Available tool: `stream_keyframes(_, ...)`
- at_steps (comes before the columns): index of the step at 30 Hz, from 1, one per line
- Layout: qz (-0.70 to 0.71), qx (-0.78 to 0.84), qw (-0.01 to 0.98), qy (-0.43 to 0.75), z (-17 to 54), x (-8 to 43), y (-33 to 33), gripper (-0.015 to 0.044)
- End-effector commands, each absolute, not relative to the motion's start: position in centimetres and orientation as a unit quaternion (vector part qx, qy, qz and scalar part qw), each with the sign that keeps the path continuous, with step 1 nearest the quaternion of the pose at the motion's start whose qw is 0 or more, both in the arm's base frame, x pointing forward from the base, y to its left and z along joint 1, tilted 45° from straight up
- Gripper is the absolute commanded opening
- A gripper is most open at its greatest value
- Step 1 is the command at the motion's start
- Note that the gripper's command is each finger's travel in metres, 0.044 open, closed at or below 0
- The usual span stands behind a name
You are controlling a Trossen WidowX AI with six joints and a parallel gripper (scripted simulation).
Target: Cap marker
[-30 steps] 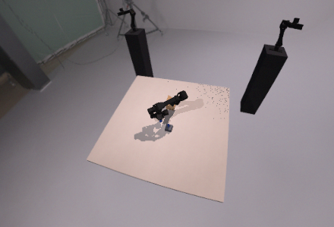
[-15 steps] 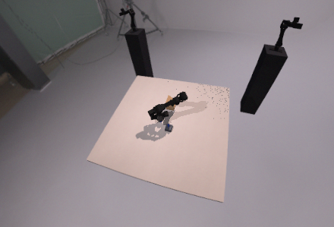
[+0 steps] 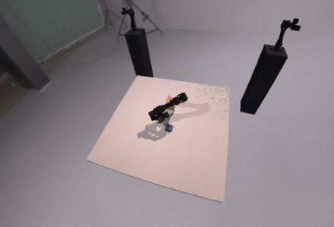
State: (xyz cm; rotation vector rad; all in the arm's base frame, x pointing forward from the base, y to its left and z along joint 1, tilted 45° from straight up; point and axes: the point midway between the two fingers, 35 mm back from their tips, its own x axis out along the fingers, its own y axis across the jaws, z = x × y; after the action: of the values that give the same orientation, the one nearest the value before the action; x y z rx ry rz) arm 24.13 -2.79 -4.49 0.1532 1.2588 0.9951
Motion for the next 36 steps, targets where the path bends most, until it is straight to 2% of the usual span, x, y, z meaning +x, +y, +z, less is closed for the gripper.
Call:
stream_keyframes(1,0.445,0.074,0.692,0.563,-4.6,24.0,-2.6,0.0147)
stream_keyframes(8,0.445,0.074,0.692,0.563,-4.6,24.1,-2.6,0.0100)
stream_keyframes(12,0.445,0.073,0.692,0.564,-4.2,24.1,-3.1,0.0000)
stream_keyframes(36,0.444,0.073,0.692,0.564,-0.1,24.4,-6.9,0.0000)
